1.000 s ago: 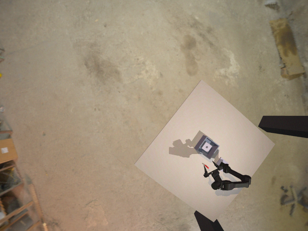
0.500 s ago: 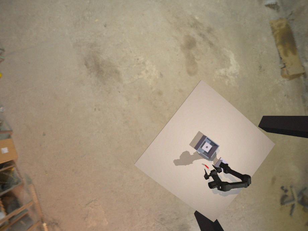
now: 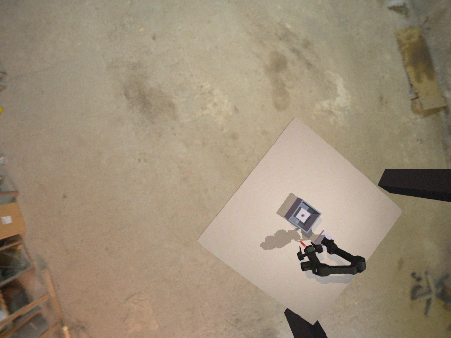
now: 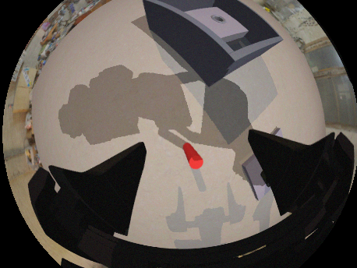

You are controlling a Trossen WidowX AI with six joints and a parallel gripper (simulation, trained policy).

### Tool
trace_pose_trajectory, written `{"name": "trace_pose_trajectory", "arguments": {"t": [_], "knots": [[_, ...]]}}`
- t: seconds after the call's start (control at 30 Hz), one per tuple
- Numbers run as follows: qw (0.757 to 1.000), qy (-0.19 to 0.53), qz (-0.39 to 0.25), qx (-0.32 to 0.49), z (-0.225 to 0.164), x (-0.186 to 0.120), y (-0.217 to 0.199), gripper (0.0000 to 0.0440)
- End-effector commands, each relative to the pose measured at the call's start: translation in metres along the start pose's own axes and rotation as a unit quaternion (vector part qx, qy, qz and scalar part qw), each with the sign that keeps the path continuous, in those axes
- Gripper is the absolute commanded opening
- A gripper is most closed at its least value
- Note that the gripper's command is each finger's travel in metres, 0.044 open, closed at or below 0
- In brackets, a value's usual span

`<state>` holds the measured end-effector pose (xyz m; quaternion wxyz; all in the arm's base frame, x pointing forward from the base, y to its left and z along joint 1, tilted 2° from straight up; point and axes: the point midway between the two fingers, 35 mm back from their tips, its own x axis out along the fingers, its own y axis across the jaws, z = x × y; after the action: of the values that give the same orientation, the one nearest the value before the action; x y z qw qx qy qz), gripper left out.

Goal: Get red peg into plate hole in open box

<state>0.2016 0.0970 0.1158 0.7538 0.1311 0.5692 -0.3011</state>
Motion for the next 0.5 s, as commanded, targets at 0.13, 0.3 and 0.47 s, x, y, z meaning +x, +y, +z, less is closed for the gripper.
{"name": "trace_pose_trajectory", "arguments": {"t": [0.13,0.3,0.47], "knots": [[1.000,0.025,-0.004,0.018,-0.019,0.035,0.006,0.0440],[0.999,0.030,0.001,0.025,-0.027,0.055,0.009,0.0438],[0.999,0.041,-0.003,0.026,-0.033,0.071,0.009,0.0377]]}}
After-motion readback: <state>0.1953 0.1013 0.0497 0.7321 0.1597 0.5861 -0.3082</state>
